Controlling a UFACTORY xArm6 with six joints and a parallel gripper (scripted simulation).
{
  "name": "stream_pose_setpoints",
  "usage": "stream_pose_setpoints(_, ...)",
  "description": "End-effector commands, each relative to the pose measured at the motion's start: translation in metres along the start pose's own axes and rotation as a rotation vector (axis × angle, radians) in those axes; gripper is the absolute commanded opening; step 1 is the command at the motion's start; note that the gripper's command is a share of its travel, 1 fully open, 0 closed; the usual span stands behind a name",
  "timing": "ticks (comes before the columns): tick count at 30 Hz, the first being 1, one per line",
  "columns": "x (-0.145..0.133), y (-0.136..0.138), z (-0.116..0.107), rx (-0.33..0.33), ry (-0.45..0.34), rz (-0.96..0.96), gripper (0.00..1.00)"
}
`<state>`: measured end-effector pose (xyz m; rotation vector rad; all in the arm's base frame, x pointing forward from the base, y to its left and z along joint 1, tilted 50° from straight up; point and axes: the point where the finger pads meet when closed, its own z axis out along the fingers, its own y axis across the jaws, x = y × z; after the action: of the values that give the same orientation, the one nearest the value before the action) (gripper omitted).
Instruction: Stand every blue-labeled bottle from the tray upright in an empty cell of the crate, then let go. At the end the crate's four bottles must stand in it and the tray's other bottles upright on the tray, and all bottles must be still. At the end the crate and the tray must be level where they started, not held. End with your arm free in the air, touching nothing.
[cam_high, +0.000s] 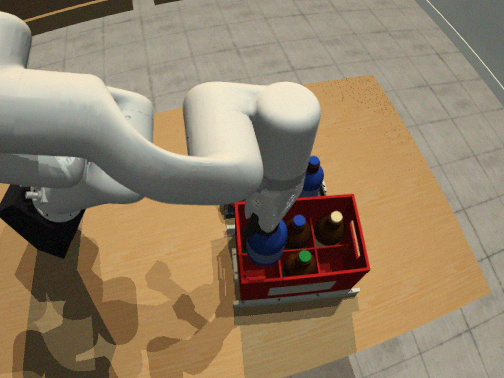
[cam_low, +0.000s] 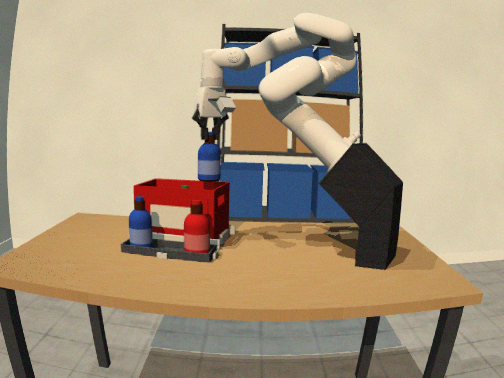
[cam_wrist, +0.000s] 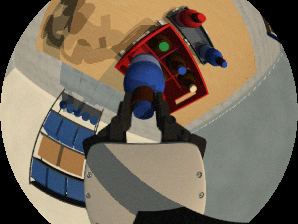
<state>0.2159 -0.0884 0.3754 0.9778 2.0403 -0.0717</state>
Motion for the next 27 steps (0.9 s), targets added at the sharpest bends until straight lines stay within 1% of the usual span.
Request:
stream_pose_setpoints(1, -0.002, -0.002, -0.001, -0.009, 0.003, 0.0, 0.0)
stream_pose_setpoints(27, -0.007, -0.012, -0.001, -0.009, 0.003, 0.0, 0.0)
